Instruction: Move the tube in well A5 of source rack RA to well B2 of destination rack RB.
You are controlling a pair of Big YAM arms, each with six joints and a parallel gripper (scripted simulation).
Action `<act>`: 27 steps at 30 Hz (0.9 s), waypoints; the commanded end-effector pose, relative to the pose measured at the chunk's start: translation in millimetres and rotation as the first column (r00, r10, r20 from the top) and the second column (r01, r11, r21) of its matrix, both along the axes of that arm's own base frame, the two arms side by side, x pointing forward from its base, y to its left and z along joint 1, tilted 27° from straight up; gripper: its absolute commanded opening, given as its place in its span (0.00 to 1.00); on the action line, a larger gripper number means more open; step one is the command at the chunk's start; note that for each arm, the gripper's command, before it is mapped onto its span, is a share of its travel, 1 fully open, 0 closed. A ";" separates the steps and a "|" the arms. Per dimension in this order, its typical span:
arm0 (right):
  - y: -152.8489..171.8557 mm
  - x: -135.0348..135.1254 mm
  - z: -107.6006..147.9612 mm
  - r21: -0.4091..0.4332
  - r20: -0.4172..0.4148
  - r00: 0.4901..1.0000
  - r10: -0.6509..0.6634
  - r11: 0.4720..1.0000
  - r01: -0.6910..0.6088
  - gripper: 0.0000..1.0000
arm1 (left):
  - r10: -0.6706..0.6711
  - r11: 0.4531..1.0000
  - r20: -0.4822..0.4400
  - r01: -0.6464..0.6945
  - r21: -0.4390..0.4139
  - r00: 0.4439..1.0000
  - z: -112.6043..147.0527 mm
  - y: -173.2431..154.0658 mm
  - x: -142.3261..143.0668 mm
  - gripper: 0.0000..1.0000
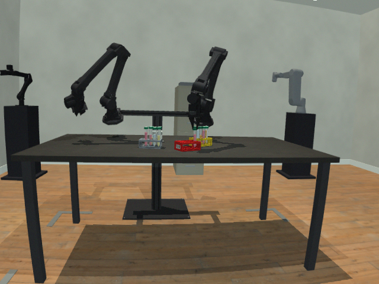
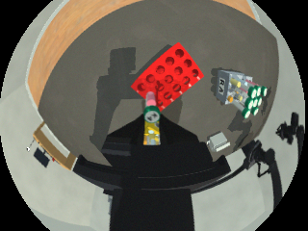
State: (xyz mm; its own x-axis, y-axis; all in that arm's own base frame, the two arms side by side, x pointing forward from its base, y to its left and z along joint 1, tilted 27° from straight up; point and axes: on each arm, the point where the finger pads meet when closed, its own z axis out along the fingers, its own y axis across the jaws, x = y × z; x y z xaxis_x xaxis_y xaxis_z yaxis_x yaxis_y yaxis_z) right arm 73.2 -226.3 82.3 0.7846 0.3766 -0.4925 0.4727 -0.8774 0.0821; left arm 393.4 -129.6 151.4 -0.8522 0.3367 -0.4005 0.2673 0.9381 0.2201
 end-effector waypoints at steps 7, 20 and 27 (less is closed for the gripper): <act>-5.4 4.0 6.2 -0.014 0.011 1.000 -0.001 1.000 0.001 0.30 | 0.004 1.000 0.004 -0.004 -0.003 1.000 2.9 3.8 -2.1 0.00; -5.4 4.0 6.2 -0.014 0.011 1.000 -0.001 1.000 0.001 0.30 | -0.005 1.000 0.034 0.006 -0.020 0.999 25.7 -11.6 7.7 0.00; -5.4 4.0 6.2 -0.014 0.011 1.000 -0.001 1.000 0.001 0.30 | -0.005 1.000 0.020 0.005 -0.011 1.000 24.6 -12.6 10.8 0.00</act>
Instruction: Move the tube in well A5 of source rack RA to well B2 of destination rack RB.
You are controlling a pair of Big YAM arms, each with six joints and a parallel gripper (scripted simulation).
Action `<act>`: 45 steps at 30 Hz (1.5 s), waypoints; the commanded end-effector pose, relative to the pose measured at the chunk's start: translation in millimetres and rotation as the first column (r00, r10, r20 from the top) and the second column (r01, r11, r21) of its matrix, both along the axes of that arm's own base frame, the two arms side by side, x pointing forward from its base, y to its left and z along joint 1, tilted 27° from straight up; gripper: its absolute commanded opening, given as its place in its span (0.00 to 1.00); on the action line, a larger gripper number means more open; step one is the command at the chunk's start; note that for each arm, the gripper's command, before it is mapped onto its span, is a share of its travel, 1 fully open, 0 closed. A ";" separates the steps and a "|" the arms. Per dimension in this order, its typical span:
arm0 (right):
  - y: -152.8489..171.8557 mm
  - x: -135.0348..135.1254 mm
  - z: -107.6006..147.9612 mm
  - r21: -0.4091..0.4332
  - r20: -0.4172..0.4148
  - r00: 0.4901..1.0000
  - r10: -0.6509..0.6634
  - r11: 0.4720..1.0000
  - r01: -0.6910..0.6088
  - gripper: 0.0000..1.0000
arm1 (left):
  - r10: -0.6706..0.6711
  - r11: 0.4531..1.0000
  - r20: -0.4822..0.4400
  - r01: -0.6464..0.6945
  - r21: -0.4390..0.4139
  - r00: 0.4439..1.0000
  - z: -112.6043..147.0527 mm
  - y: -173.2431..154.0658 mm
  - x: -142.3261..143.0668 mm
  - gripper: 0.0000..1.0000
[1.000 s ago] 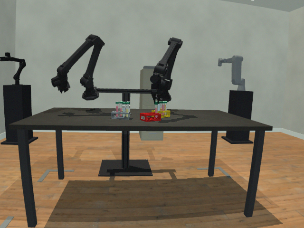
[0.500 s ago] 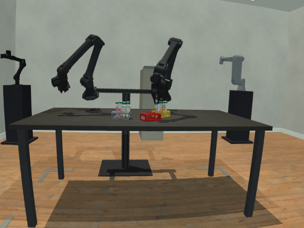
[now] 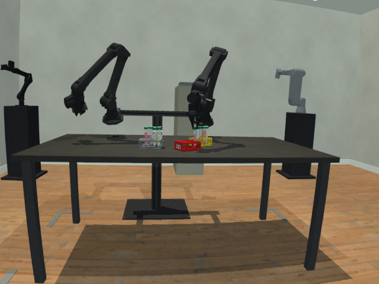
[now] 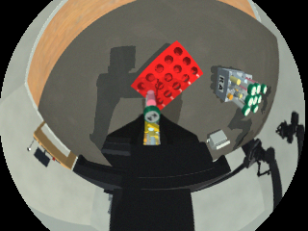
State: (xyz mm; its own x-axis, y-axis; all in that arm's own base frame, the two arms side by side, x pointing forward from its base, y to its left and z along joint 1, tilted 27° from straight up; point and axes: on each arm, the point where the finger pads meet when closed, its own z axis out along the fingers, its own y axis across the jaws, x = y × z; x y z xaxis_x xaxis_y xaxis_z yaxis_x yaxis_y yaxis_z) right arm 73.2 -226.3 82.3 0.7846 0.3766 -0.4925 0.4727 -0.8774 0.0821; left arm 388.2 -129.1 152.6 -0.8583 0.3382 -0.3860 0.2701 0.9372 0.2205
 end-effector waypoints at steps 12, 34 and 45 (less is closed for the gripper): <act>-5.4 4.0 6.2 -0.014 0.011 1.000 -0.001 1.000 0.001 0.30 | -0.002 0.999 0.066 0.005 -0.031 0.998 42.4 -13.9 13.0 0.00; -5.4 4.0 6.2 -0.014 0.011 1.000 -0.001 1.000 0.001 0.30 | -0.003 1.000 0.053 0.004 -0.026 0.999 57.4 -16.5 3.5 0.00; -5.4 4.0 6.2 -0.014 0.011 1.000 -0.001 1.000 0.001 0.30 | -0.004 0.999 0.068 0.006 -0.033 0.998 71.6 -15.9 -2.4 0.00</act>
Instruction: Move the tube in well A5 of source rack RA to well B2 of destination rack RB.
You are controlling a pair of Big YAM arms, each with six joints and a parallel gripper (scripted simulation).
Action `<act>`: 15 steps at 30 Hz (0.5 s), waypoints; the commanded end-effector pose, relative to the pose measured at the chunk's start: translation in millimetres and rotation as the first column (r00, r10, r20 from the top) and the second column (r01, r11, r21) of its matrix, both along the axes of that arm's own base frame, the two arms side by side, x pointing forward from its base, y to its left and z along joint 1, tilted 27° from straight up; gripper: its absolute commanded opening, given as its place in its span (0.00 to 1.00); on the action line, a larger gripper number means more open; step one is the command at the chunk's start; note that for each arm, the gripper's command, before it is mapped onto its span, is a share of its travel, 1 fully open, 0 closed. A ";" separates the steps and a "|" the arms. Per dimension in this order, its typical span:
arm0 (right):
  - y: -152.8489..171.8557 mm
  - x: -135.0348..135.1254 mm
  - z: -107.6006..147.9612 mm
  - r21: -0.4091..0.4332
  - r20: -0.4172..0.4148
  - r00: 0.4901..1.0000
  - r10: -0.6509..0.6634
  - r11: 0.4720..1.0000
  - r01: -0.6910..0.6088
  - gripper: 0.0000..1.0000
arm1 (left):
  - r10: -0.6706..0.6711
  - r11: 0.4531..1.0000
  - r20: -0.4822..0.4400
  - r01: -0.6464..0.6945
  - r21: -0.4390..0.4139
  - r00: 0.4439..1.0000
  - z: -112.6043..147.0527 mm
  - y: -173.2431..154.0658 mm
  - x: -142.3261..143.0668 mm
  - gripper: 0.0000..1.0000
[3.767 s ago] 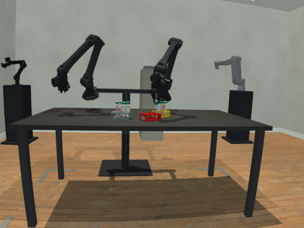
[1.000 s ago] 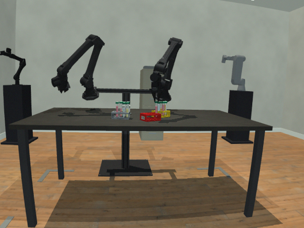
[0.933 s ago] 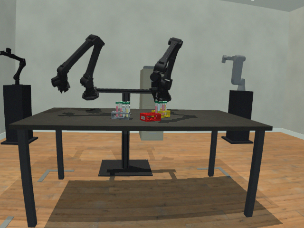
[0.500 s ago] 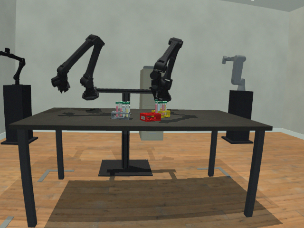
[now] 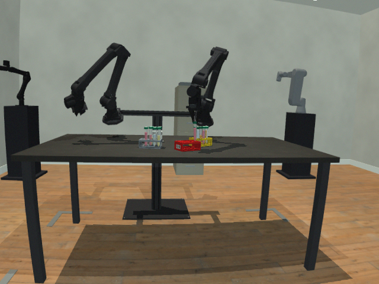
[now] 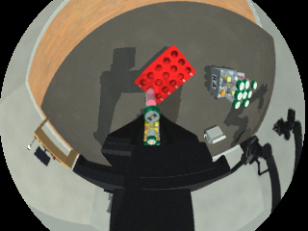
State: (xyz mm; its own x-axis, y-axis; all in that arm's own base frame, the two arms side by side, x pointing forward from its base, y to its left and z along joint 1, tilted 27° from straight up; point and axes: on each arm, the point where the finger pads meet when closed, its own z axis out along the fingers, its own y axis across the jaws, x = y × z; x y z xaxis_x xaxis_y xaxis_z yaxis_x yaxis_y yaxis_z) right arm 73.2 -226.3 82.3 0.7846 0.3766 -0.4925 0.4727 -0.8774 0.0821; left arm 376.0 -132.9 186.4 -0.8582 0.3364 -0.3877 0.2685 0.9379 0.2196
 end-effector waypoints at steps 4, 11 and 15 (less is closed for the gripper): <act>-5.4 4.0 6.2 -0.014 0.011 1.000 -0.001 1.000 0.001 0.30 | -0.004 1.000 0.056 0.006 -0.027 0.998 37.4 -12.9 9.0 0.00; -5.4 4.0 6.2 -0.014 0.011 1.000 -0.001 1.000 0.001 0.30 | -0.005 0.999 0.067 0.007 -0.033 0.998 48.4 -13.1 5.5 0.00; -5.4 4.0 6.2 -0.014 0.011 1.000 -0.001 1.000 0.001 0.30 | -0.005 1.000 0.054 0.006 -0.027 0.999 45.2 -13.8 4.8 0.00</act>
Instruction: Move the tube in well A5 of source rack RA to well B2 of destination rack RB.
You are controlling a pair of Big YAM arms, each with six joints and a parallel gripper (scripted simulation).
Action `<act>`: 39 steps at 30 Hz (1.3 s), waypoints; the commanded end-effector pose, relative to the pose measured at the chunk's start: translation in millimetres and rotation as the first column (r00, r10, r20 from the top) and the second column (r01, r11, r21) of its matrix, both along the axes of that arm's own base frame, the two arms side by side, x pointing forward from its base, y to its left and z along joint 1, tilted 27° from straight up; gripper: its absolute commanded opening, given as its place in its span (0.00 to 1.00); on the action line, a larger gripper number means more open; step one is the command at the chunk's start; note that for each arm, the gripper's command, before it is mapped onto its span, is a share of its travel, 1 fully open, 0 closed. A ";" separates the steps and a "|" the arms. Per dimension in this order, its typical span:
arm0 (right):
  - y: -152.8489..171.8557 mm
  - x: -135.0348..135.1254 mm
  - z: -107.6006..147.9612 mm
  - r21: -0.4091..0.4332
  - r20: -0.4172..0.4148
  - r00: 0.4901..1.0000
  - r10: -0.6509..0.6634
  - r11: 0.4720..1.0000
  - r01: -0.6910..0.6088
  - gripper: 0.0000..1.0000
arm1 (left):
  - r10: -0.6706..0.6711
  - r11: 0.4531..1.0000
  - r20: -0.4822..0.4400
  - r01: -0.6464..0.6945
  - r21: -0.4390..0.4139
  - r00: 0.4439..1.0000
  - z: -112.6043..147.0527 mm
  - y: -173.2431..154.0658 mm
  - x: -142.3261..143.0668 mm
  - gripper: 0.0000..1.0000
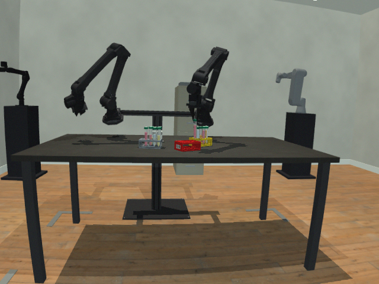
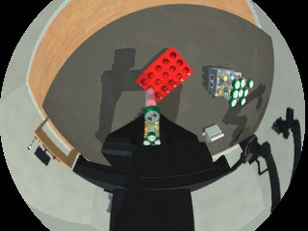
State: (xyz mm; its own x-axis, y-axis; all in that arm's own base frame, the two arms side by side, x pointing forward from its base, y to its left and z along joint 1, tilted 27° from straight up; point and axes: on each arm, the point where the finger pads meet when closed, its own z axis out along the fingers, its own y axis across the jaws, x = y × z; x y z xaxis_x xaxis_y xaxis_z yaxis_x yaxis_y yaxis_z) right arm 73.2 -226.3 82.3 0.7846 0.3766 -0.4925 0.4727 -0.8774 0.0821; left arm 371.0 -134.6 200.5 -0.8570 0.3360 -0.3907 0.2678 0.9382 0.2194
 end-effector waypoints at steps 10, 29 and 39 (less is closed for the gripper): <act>-5.4 4.0 6.2 -0.014 0.011 1.000 -0.001 1.000 0.001 0.30 | -0.005 1.000 0.058 0.007 -0.029 0.998 42.8 -12.3 3.6 0.00; -5.4 4.0 6.2 -0.014 0.011 1.000 -0.001 1.000 0.001 0.30 | -0.004 1.000 0.023 0.004 -0.012 1.000 11.8 -14.0 -20.7 0.00; -5.4 4.0 6.2 -0.014 0.011 1.000 -0.001 1.000 0.001 0.30 | -0.004 1.000 0.035 0.005 -0.020 0.999 9.0 -17.5 -33.1 0.00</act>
